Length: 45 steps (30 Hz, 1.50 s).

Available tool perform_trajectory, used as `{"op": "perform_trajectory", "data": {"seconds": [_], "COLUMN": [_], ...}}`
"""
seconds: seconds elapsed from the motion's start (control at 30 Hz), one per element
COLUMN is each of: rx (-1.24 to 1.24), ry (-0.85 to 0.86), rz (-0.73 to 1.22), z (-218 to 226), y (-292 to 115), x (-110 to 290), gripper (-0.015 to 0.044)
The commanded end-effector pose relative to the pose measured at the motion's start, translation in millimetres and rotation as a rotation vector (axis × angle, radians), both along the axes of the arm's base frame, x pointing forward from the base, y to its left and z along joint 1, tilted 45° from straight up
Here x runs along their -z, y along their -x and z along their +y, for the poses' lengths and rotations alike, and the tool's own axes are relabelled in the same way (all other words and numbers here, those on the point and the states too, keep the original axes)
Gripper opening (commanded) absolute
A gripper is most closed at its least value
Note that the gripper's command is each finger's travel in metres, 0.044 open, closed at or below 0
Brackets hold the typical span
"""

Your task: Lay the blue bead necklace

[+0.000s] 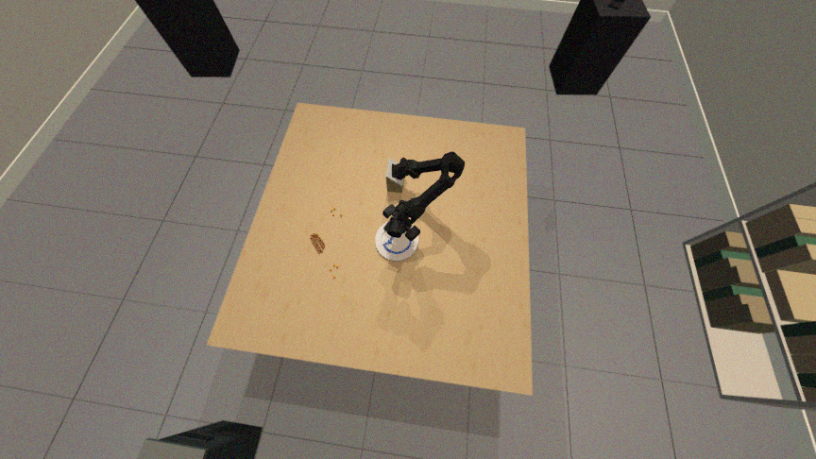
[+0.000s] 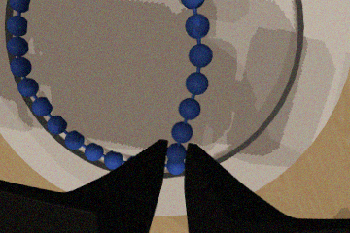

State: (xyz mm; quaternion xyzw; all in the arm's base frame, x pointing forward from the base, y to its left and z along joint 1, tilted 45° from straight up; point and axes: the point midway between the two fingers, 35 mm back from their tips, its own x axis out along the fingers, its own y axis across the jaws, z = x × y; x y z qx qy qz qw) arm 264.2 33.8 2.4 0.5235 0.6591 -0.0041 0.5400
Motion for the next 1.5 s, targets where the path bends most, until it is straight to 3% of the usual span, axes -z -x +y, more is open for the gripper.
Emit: {"op": "perform_trajectory", "data": {"seconds": [0.0, 1.43, 1.47], "rx": [0.000, 0.002, 0.003], "ry": [0.000, -0.004, -0.003], "rz": [-0.001, 0.005, -0.006], "z": [0, 0, -1], "y": [0, 13, 11], "x": [0, 6, 4], "gripper": [0.0000, 0.0000, 0.0026]}}
